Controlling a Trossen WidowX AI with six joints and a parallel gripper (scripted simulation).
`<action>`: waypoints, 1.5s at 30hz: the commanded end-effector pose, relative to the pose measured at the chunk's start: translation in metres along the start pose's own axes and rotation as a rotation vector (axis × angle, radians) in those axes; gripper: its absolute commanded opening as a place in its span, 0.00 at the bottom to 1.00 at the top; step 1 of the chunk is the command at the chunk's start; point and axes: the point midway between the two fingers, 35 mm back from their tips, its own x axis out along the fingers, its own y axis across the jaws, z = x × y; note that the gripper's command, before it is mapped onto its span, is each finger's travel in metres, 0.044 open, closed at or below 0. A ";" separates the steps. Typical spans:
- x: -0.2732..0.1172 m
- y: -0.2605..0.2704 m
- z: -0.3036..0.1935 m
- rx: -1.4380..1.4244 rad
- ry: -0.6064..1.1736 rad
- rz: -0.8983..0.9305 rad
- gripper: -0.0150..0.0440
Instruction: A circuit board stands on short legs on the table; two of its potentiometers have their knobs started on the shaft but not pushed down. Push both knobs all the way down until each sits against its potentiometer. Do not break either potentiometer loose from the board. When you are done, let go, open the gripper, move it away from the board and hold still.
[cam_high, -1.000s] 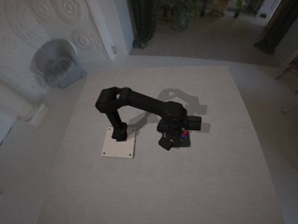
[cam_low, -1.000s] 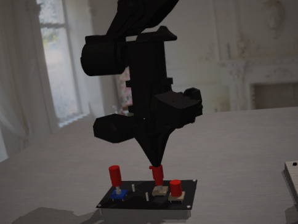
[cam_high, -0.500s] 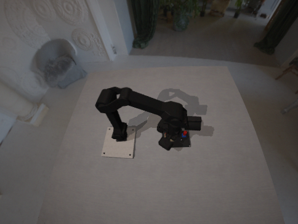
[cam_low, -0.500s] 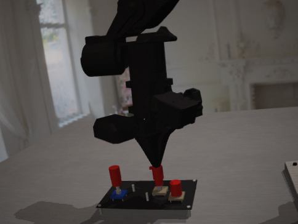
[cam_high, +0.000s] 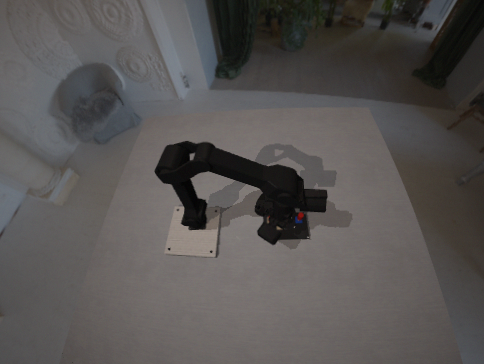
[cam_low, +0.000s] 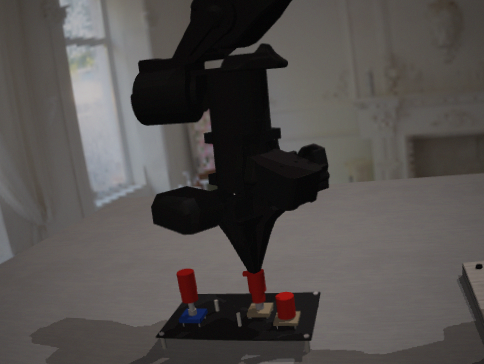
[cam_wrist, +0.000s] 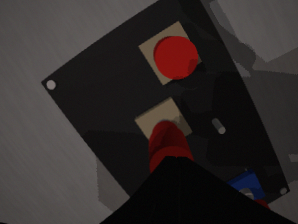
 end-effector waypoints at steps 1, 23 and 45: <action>0.017 0.000 -0.002 0.002 -0.020 0.014 0.25; 0.018 0.000 -0.002 0.002 -0.020 0.014 0.25; 0.015 -0.001 -0.002 0.002 -0.020 0.014 0.25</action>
